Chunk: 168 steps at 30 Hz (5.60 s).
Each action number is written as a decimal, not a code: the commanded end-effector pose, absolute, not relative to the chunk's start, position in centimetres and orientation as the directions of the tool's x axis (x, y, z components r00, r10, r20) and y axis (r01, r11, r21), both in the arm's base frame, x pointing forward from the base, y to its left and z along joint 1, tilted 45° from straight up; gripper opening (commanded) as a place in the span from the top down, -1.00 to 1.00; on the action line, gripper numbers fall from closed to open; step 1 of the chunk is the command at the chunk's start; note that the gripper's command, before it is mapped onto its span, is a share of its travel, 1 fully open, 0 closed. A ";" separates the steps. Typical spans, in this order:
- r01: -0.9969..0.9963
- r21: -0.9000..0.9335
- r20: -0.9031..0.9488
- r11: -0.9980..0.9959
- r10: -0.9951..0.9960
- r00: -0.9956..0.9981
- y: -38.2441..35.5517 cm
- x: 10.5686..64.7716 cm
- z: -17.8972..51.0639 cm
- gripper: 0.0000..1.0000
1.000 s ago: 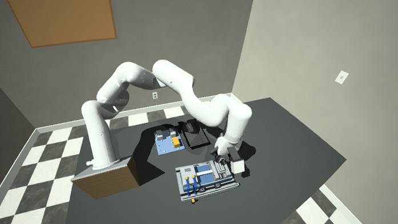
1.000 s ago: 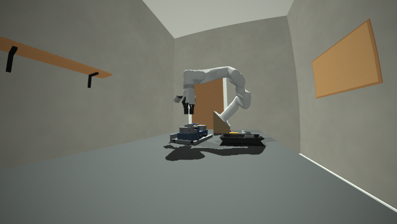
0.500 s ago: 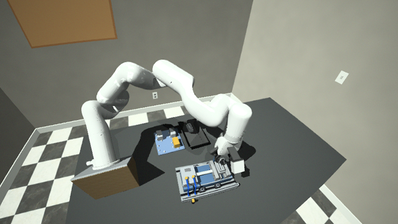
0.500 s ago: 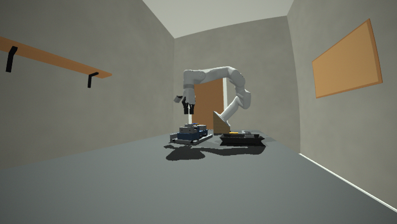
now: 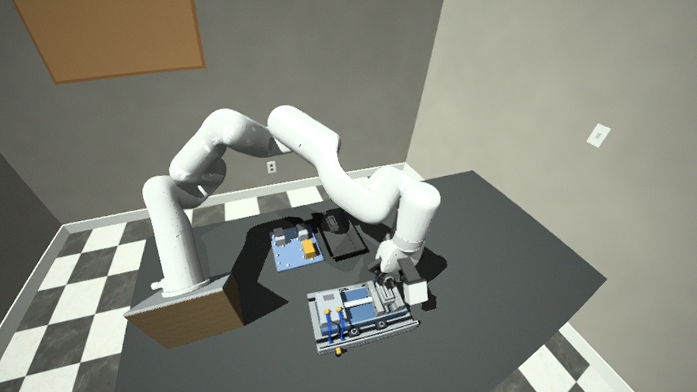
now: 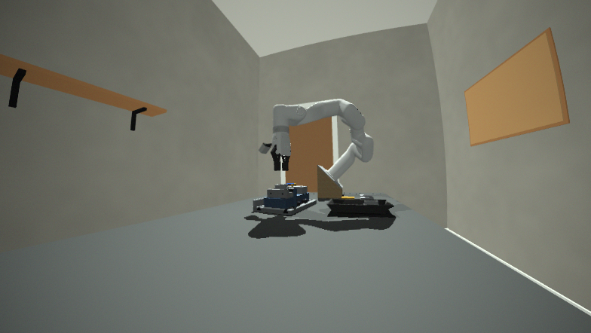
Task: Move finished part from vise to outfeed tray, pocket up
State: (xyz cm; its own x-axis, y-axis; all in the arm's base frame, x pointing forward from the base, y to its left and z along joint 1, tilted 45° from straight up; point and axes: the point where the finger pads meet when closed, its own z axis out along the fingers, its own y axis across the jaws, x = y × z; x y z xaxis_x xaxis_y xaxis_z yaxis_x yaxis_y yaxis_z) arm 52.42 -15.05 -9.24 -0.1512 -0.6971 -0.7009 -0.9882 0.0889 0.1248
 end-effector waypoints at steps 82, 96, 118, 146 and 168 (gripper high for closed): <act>-0.989 0.121 -0.699 0.091 -0.699 -0.150 -11.1 52.6 -13.3 -0.37; -0.989 0.121 -0.699 0.091 -0.699 -0.150 -11.1 52.6 -13.3 -0.37; -0.989 0.121 -0.699 0.091 -0.699 -0.150 -10.9 52.6 -13.5 -0.37; -0.989 0.121 -0.699 0.091 -0.699 -0.150 -10.2 52.6 -14.2 -0.37; -0.989 0.121 -0.699 0.091 -0.699 -0.150 -10.2 52.6 -14.2 -0.37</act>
